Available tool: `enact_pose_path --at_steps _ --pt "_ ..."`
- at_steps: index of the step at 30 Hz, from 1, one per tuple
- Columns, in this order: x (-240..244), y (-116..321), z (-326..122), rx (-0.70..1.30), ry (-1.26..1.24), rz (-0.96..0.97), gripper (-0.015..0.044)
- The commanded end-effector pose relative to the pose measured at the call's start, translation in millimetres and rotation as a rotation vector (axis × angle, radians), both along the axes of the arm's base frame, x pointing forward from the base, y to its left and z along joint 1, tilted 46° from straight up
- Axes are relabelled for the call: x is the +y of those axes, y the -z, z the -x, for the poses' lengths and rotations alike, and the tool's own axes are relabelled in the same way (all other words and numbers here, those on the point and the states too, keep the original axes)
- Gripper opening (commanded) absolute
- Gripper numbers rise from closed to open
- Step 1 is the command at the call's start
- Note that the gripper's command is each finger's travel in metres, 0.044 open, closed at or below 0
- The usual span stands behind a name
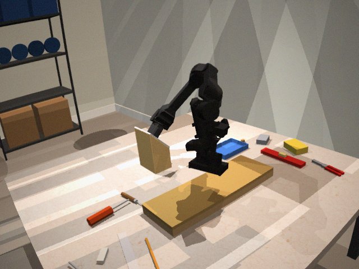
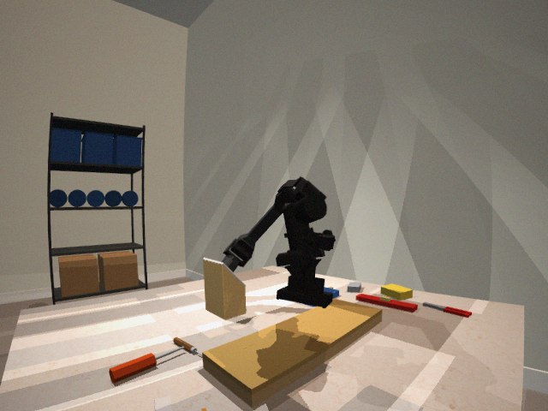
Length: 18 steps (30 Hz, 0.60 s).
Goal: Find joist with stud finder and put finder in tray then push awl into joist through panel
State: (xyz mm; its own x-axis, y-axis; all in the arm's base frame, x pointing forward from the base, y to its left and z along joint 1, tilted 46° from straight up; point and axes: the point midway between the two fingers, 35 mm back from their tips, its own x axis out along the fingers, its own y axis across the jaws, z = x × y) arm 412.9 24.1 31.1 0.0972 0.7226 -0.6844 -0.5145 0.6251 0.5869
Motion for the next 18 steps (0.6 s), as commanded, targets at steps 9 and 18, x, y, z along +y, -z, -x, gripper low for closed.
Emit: enact_pose_path --at_steps 9,18 --pt "64 -63 22 -0.159 -0.157 -0.003 0.0" --pt "107 -100 51 -0.261 -0.27 -0.017 0.0"
